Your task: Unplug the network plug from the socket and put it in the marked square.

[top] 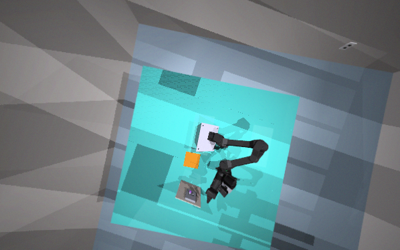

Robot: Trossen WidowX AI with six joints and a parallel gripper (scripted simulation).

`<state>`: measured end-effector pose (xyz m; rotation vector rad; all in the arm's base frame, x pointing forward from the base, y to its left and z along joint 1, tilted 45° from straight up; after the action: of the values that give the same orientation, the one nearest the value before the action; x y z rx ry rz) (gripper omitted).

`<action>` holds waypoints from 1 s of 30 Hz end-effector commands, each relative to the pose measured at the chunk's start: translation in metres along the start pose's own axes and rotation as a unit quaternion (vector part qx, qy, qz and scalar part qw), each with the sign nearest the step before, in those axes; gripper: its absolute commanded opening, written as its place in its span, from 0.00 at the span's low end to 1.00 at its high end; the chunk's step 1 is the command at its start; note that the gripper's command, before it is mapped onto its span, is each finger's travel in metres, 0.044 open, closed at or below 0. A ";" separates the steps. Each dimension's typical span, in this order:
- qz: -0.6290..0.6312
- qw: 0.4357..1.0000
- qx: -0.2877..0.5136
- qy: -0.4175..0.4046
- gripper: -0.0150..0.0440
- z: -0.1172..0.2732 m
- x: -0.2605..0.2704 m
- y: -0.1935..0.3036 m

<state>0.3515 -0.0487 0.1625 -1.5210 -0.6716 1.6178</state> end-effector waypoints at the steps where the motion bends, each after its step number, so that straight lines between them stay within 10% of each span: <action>1: 0.032 0.999 0.018 -0.005 0.52 0.000 0.009 0.025; 30: 0.185 0.978 0.094 -0.017 0.52 0.029 0.035 0.123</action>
<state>0.3035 -0.0827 0.0495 -1.5498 -0.2578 1.9080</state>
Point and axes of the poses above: the point midway between the two fingers, 35 mm back from their tips, its own z axis back along the fingers, its own x axis across the jaws, y = z × x, the point moved 2 cm from there along z, back along the fingers, and after that the axes turned 9 degrees about z, right-handed, at the moved point
